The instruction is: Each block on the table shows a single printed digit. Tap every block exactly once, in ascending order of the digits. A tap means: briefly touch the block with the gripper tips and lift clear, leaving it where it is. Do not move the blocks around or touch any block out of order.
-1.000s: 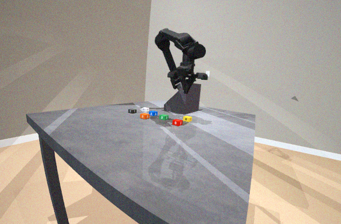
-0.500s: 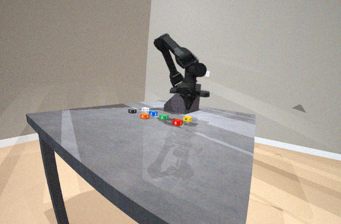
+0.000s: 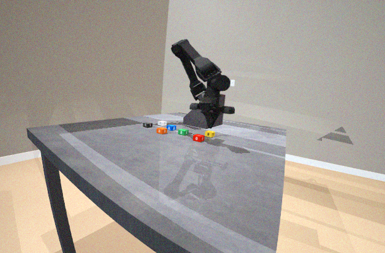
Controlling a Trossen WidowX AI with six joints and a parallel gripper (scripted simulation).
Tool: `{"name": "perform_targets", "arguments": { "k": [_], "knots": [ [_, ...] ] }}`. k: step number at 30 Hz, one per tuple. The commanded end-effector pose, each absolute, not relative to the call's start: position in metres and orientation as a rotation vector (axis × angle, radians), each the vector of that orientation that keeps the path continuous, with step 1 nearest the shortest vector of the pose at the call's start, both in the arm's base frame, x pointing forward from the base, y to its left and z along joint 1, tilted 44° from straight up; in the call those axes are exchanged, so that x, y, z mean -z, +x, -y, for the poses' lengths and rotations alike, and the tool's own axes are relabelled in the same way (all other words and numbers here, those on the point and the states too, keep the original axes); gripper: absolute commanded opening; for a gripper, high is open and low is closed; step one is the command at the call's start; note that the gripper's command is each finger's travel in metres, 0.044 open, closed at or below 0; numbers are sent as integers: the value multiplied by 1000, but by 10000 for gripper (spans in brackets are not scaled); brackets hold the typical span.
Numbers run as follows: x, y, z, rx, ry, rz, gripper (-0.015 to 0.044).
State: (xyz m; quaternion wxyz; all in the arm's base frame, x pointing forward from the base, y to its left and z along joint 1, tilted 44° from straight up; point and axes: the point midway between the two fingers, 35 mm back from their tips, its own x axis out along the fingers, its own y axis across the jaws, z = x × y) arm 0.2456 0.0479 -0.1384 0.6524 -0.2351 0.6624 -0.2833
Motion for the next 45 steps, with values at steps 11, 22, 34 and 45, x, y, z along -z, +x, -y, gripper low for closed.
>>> {"name": "perform_targets", "arguments": {
  "k": [11,22,34,45],
  "knots": [
    [151,240,-33,648,-552,-1513,20],
    [130,242,-54,647,-551,-1514,20],
    [71,245,-111,645,-549,-1515,20],
    [-7,275,-34,634,-540,-1514,20]
  ]
}}
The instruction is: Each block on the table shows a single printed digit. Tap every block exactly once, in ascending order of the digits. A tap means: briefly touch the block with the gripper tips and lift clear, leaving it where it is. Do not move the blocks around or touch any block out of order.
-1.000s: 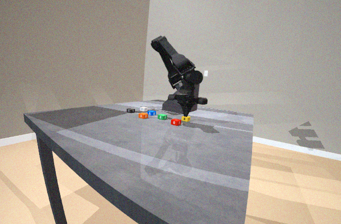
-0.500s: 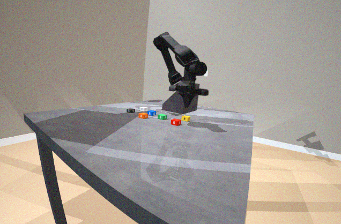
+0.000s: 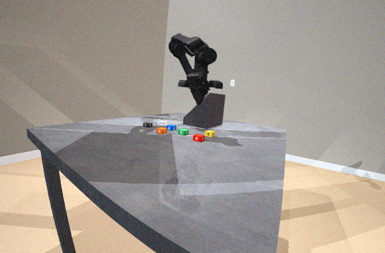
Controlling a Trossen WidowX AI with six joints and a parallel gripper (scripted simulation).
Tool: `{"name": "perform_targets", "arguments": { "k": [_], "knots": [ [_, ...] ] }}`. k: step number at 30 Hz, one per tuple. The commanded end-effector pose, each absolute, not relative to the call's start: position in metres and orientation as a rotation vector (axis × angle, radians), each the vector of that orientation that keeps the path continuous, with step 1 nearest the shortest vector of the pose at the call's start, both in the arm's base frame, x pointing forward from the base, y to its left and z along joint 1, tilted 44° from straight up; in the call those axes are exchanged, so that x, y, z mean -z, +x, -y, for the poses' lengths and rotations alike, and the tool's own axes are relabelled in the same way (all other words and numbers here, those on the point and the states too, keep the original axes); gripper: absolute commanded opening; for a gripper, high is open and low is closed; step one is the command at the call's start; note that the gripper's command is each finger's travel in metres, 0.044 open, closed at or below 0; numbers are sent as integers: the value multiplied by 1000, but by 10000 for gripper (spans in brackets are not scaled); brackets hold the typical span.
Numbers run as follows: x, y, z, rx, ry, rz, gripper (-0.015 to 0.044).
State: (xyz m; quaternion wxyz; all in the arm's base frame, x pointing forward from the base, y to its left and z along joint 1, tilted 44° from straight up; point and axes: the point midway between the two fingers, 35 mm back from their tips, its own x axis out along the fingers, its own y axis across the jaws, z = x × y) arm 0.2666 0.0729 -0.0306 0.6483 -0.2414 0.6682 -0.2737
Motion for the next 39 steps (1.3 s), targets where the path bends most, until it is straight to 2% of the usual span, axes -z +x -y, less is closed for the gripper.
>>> {"name": "perform_targets", "arguments": {
  "k": [1,5,14,21,39],
  "knots": [
    [-17,275,-22,637,-541,-1514,20],
    [-54,271,22,651,-554,-1513,20],
    [-57,270,26,652,-557,-1514,20],
    [-1,266,81,654,-558,-1514,20],
    [11,265,94,655,-559,-1513,20]
  ]
}}
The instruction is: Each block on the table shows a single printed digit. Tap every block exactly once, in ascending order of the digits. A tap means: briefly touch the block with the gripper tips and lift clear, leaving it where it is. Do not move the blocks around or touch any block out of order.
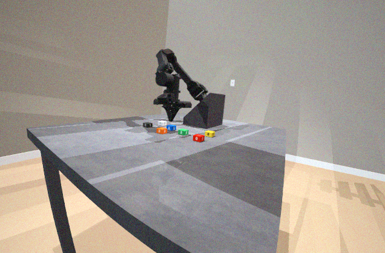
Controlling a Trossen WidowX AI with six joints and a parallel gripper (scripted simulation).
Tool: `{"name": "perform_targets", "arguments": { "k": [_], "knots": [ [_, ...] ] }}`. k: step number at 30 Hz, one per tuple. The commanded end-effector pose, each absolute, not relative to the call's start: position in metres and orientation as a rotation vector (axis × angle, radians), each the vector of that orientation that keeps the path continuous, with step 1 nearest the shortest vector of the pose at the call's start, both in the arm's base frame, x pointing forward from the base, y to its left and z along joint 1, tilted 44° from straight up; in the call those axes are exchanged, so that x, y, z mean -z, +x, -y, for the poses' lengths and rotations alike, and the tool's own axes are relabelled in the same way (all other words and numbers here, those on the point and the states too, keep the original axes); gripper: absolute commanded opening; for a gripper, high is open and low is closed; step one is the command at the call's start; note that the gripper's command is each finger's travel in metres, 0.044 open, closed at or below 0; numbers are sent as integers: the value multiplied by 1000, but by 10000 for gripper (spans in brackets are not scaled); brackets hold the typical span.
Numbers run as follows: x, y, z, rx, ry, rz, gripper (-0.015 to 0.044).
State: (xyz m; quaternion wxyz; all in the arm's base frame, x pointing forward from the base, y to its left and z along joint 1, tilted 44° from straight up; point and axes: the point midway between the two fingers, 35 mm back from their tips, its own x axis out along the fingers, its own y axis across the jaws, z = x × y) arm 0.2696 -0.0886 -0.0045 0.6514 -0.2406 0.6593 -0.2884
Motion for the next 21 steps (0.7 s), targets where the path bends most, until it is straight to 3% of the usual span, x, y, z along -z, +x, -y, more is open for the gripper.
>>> {"name": "perform_targets", "arguments": {
  "k": [1,21],
  "knots": [
    [13,265,95,655,-559,-1513,20],
    [7,266,89,655,-556,-1509,20]
  ]
}}
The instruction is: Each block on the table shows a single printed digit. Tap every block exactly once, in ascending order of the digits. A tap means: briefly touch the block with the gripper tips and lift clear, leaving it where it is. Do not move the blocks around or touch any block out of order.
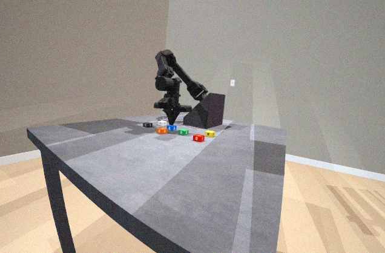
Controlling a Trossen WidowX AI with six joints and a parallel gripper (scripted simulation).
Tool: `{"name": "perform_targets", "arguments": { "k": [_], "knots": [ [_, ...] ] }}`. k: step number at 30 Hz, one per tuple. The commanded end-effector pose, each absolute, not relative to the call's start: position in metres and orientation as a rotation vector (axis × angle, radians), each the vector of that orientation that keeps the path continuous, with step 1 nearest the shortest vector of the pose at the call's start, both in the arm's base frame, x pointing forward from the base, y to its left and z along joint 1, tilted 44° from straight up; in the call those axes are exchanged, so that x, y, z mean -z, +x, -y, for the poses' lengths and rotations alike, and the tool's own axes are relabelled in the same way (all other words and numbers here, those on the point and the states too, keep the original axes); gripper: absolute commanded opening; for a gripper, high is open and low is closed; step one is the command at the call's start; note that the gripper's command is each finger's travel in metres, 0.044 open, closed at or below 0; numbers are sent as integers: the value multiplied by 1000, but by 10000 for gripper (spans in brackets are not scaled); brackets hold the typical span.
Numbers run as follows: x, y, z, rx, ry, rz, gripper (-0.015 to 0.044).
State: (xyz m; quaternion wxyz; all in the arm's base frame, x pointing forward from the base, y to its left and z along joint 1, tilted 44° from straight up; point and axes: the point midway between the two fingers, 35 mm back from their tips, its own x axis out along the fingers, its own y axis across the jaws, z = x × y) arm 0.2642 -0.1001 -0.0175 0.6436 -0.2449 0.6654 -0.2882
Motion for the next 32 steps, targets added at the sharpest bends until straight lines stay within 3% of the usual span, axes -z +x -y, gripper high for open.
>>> {"name": "perform_targets", "arguments": {
  "k": [1,6,14,21,25,32],
  "knots": [
    [2,266,85,655,-558,-1512,20],
    [0,266,83,655,-559,-1513,20],
    [44,294,-21,595,-524,-1516,230],
    [91,275,-118,612,-530,-1523,400],
    [113,254,-155,641,-545,-1515,400],
    [114,253,-156,642,-545,-1515,400]
  ]
}}
